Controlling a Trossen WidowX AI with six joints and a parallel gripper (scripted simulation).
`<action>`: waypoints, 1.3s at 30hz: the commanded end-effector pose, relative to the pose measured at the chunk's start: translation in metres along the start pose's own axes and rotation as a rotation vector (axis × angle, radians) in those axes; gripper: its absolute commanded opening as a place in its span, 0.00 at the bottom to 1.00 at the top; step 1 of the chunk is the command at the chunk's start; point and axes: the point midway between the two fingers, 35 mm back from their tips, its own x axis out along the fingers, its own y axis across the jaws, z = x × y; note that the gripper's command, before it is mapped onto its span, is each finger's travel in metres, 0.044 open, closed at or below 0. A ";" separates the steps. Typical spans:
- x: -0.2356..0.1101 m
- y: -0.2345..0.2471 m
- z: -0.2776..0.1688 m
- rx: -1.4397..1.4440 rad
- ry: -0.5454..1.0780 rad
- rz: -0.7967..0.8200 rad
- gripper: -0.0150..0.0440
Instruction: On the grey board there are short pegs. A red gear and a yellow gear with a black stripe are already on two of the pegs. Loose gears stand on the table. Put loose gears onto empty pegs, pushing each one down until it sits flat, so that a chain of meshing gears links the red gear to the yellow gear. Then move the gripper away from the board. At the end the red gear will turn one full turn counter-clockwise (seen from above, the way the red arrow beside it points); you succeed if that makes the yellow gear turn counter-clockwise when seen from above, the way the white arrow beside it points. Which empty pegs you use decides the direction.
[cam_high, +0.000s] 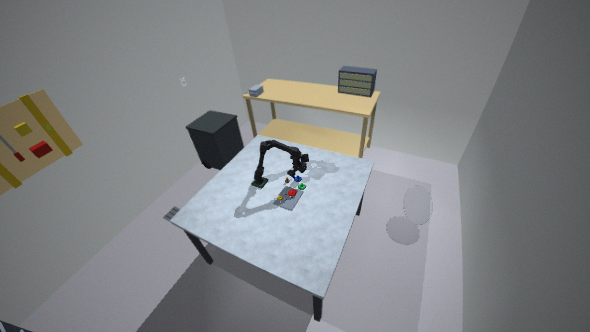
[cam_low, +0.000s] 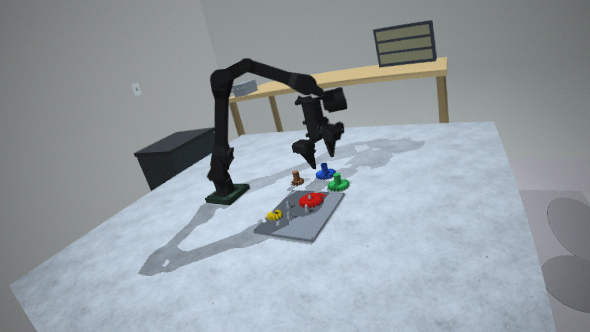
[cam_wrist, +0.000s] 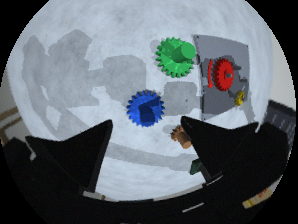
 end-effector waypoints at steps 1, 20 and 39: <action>0.006 0.000 -0.001 0.005 0.003 0.000 1.00; 0.016 0.000 -0.001 0.005 0.003 0.000 0.51; 0.009 0.001 0.000 0.005 0.003 0.000 0.25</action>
